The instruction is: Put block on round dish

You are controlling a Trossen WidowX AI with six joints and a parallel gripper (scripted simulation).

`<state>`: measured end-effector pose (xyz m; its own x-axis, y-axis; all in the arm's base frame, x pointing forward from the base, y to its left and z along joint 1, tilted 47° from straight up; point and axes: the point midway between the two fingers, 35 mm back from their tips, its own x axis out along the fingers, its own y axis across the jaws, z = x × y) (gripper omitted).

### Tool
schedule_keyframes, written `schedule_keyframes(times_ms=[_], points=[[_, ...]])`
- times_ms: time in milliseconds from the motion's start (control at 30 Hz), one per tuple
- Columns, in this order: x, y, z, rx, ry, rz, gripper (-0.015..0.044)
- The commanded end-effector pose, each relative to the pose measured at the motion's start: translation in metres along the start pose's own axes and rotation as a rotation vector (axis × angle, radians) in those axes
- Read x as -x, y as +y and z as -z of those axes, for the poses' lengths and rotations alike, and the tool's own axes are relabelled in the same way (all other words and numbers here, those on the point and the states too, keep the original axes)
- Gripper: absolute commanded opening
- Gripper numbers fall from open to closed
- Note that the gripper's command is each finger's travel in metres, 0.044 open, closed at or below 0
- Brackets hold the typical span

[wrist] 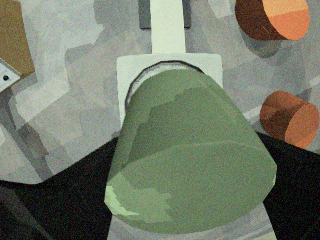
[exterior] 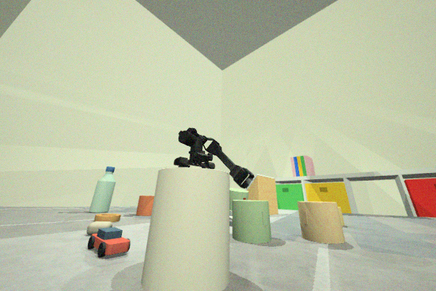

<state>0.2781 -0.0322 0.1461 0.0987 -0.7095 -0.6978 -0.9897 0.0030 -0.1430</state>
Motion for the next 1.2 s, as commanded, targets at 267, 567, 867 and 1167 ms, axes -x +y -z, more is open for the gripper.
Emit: schedule_keyframes(times_ms=[267, 567, 867, 1167], points=[[0.018, -0.001, 0.001, 0.002, 0.003, 0.011, 0.0], [0.03, 0.001, 0.001, 0.008, 0.005, 0.013, 0.0], [0.041, 0.002, 0.002, 0.014, 0.008, 0.015, 0.0], [0.053, 0.004, 0.003, 0.02, 0.012, 0.018, 0.0]])
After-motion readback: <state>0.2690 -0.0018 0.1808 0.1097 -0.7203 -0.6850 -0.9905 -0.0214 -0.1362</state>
